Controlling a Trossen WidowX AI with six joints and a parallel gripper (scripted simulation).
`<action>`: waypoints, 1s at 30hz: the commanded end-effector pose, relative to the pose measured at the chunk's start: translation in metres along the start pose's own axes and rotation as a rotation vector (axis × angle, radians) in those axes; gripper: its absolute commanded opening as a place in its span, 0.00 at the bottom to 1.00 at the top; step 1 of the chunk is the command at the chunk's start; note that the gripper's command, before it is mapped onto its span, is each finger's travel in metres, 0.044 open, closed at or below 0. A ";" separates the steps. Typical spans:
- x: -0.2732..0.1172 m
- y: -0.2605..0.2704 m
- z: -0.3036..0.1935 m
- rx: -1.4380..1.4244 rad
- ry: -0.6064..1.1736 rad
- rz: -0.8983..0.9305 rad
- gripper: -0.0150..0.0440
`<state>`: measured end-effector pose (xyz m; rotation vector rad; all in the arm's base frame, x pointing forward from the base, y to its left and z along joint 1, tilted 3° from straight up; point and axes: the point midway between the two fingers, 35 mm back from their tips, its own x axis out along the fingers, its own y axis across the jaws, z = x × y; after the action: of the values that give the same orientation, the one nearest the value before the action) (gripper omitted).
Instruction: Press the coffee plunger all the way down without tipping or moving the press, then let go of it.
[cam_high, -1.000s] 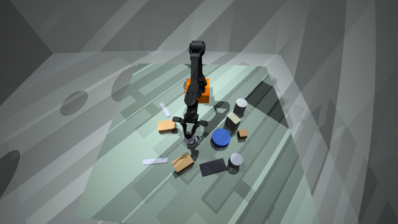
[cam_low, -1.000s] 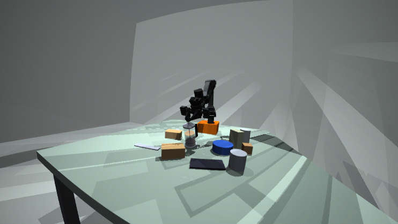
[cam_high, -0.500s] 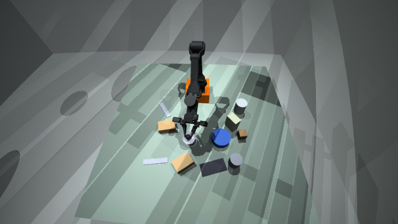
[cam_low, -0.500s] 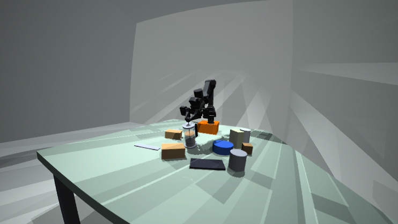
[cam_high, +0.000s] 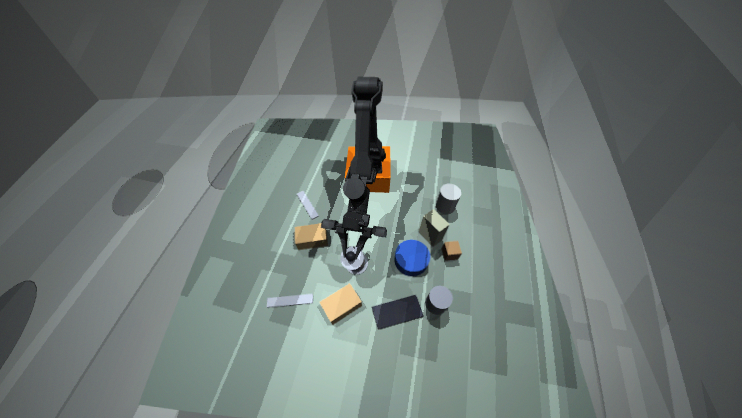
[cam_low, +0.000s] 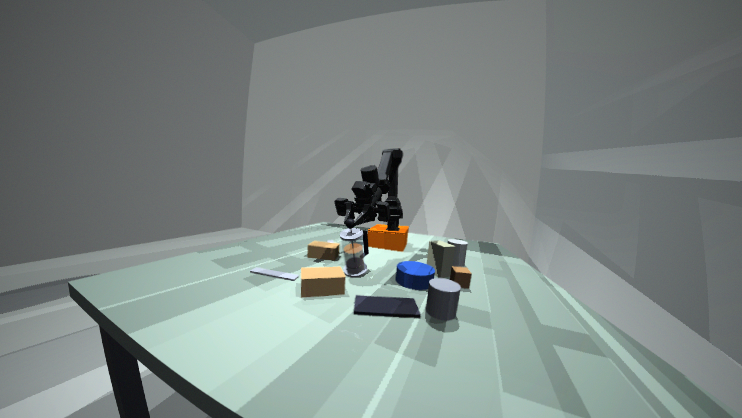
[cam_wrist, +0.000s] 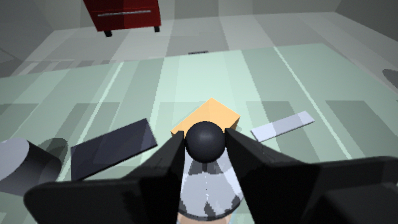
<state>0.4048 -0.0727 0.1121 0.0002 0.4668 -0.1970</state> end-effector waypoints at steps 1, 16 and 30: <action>0.003 0.000 -0.005 -0.005 0.016 0.000 0.46; 0.005 0.000 -0.003 -0.005 0.016 0.000 0.46; 0.007 0.000 -0.002 -0.005 0.016 0.000 0.46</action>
<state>0.4090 -0.0735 0.1112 -0.0001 0.4704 -0.1971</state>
